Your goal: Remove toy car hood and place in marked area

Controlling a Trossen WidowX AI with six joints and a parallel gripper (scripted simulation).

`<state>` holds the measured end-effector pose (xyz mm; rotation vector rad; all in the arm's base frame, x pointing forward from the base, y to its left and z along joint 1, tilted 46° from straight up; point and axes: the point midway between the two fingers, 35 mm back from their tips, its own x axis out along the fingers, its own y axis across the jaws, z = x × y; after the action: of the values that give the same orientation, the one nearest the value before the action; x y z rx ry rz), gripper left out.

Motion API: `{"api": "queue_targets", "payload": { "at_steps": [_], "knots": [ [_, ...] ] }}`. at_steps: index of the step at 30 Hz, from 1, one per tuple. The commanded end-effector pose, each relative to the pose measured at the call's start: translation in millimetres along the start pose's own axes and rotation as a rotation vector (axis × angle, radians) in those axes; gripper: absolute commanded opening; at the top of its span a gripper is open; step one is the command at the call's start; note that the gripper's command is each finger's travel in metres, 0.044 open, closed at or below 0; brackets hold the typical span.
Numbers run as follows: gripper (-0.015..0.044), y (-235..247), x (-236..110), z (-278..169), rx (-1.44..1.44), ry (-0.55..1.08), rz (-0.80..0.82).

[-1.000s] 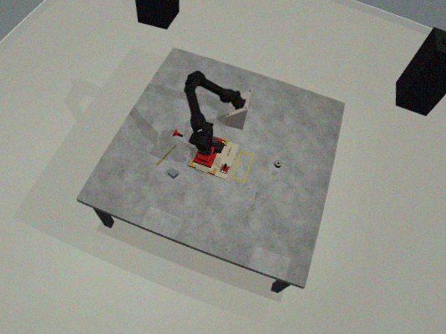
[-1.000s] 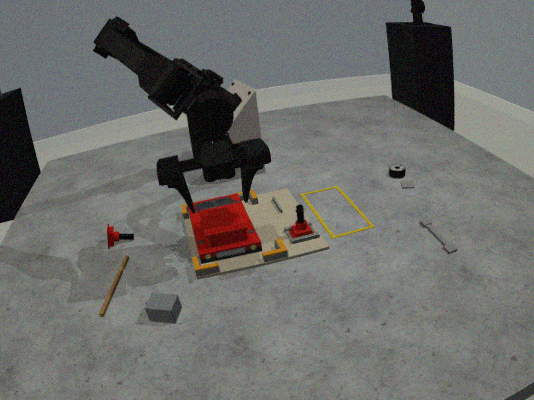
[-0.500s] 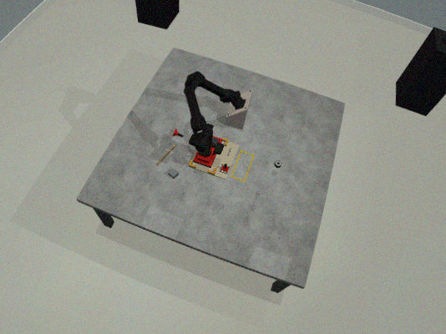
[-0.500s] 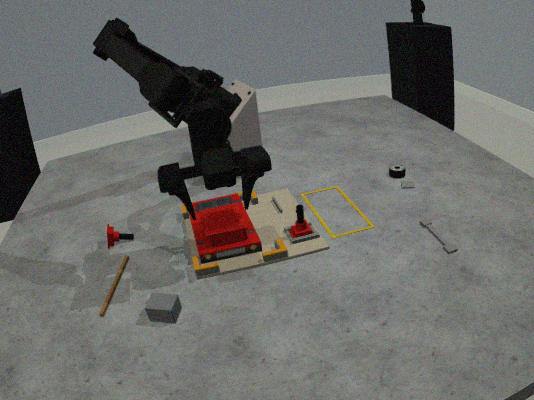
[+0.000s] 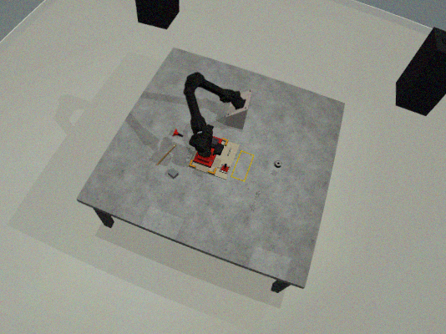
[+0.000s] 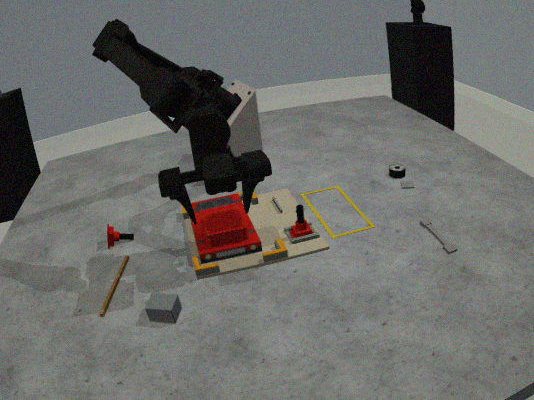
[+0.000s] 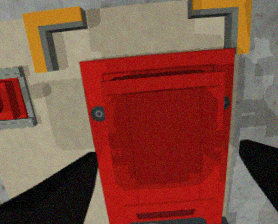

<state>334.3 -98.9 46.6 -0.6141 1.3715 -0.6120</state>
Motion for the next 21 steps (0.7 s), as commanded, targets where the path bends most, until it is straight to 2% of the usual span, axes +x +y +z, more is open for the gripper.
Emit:
{"api": "queue_targets", "payload": {
  "at_steps": [1,21],
  "knots": [
    [0.044,0.9,2.8,-1.4,-0.007,0.003,0.0],
    [0.044,0.8,12.6,-1.4,-0.007,0.003,0.0]
  ]
}}
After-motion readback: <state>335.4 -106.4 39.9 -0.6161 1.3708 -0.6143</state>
